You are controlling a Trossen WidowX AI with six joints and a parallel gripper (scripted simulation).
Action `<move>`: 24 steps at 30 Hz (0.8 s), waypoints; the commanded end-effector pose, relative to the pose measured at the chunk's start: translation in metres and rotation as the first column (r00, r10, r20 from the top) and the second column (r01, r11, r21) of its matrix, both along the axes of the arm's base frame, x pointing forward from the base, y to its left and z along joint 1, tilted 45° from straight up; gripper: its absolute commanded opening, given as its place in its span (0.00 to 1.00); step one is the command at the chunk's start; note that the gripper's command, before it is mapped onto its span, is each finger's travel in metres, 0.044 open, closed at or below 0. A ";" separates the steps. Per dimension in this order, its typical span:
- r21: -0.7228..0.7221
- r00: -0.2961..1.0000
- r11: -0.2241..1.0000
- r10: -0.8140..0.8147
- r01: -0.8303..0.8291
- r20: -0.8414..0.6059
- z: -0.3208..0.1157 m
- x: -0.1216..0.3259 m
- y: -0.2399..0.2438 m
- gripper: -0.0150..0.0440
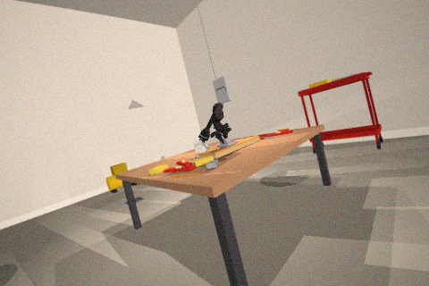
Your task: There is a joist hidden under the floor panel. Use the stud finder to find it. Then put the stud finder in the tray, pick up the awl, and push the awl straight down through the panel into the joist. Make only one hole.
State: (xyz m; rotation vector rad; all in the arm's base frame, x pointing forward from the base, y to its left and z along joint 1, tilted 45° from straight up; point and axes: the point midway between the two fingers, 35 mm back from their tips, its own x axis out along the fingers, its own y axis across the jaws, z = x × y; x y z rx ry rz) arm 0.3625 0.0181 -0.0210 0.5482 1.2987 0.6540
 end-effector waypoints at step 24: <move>-0.009 1.000 1.000 0.001 -0.001 0.001 -0.056 0.010 -0.058 0.25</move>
